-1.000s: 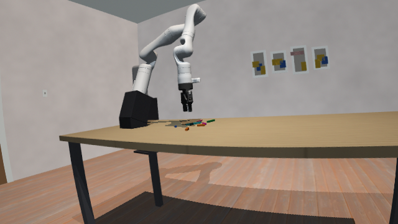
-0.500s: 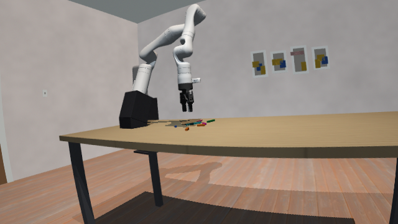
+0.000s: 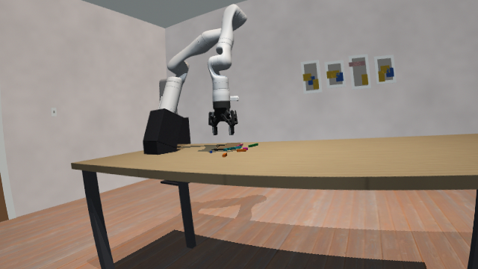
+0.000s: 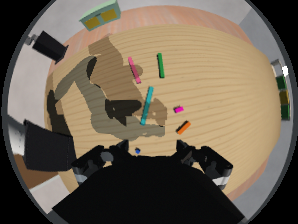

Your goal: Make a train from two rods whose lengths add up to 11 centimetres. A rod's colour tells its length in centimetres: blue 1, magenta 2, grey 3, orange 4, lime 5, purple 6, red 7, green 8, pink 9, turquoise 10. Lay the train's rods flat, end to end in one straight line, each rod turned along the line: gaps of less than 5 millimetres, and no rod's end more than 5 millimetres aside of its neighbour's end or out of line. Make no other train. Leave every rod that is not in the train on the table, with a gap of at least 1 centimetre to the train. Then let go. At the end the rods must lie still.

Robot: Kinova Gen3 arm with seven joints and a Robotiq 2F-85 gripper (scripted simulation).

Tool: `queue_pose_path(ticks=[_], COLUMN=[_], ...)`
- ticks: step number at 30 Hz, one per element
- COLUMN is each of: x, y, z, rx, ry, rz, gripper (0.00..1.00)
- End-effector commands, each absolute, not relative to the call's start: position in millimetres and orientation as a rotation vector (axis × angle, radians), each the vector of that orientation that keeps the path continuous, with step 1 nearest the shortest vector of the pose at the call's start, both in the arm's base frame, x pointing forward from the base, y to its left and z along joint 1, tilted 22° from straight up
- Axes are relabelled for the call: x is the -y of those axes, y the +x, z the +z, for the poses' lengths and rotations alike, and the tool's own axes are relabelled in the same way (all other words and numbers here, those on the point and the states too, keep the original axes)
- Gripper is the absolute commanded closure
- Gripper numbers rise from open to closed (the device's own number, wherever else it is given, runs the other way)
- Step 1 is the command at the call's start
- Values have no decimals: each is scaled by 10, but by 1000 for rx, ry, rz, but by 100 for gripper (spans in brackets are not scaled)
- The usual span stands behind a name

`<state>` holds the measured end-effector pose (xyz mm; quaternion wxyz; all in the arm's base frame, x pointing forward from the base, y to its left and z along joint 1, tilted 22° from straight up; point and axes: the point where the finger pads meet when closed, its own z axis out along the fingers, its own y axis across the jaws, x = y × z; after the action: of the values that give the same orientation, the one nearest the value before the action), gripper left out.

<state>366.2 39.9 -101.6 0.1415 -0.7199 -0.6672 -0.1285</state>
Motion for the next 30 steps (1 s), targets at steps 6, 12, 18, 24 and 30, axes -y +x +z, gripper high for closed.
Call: queue_pose_path(ticks=[6, 12, 18, 24, 30], x=[-356, -353, -352, -355, -361], y=[3610, 3611, 3627, 3660, 3691], z=[-1034, -1037, -1037, -1033, -1028], rx=[2335, 2537, 2756, 2933, 3025], ry=[-1683, -1424, -1065, -673, -396], rz=[-431, -470, -517, -557, -579], gripper=[0, 0, 0, 0, 0])
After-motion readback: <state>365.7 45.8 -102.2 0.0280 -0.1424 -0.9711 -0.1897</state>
